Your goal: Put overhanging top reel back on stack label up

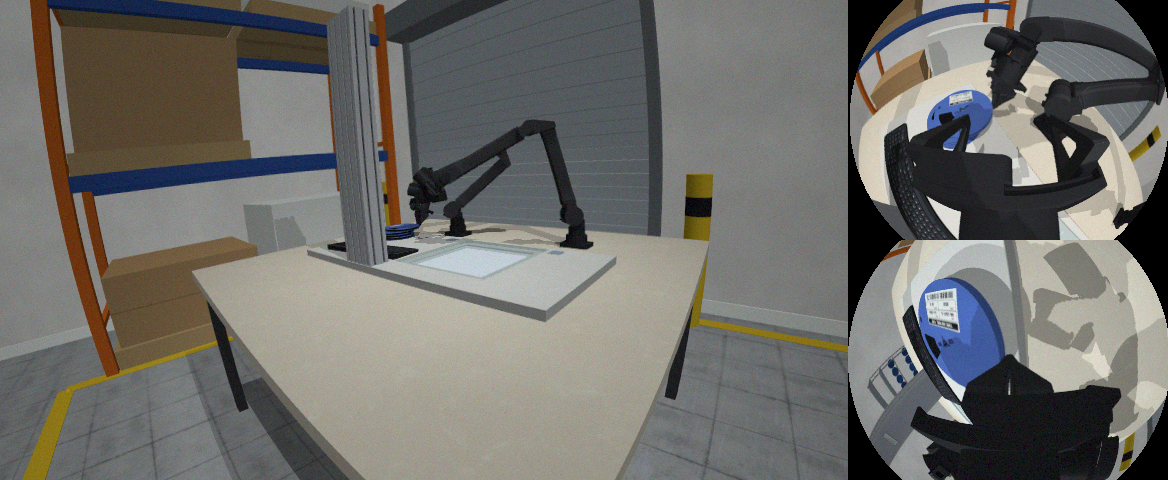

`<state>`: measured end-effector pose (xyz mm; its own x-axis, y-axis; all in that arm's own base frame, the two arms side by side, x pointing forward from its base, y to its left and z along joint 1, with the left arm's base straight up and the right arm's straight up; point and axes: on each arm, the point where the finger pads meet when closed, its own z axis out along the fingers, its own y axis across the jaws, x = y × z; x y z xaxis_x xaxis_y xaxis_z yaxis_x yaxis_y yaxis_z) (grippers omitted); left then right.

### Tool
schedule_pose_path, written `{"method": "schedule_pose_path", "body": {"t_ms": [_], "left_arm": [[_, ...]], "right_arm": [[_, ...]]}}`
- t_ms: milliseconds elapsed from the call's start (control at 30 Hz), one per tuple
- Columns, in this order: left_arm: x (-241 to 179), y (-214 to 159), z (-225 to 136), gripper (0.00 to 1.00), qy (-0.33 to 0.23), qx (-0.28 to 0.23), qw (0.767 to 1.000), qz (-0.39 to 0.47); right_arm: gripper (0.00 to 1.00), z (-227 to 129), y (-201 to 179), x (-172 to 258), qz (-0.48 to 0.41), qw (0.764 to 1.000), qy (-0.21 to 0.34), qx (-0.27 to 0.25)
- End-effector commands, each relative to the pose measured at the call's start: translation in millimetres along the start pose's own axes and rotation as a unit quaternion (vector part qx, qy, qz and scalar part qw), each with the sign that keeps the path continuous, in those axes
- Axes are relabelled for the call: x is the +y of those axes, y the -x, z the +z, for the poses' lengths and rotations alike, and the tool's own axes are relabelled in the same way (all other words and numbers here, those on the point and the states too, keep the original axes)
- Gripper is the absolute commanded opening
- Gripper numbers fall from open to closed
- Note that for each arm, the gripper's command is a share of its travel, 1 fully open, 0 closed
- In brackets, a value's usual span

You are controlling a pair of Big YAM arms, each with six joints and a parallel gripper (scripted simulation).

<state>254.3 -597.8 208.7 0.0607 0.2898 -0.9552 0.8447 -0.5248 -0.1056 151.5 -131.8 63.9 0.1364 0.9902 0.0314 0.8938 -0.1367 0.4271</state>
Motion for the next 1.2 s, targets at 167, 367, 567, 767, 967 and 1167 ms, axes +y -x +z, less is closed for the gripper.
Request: {"method": "schedule_pose_path", "body": {"t_ms": [167,367,567,767,967,1167], "left_arm": [[3.9,23.3,-4.1,1.0,0.005,-0.009,1.0,0.022],[8.0,30.8,-4.8,1.0,0.01,-0.012,0.999,0.028],[19.4,34.5,-5.5,1.0,0.038,-0.01,0.999,0.023],[36.0,37.0,-7.6,1.0,0.081,-0.005,0.997,0.011],[45.8,38.3,-9.5,1.0,0.107,-0.004,0.994,0.003],[48.7,38.7,-10.1,1.0,0.115,-0.003,0.993,0.001]], "right_arm": [[0.0,-17.5,21.0,35.1,-0.009,0.999,0.029,-0.029],[0.0,-16.5,21.1,36.9,-0.009,0.999,0.029,-0.029],[0.0,-13.8,21.0,42.8,-0.008,0.999,0.029,-0.029],[0.0,-9.6,20.9,51.5,-0.008,0.999,0.03,-0.028],[0.0,-5.5,20.7,60.1,-0.008,0.999,0.031,-0.028],[0.0,-3.0,20.6,65.2,-0.008,0.999,0.031,-0.028]]}}
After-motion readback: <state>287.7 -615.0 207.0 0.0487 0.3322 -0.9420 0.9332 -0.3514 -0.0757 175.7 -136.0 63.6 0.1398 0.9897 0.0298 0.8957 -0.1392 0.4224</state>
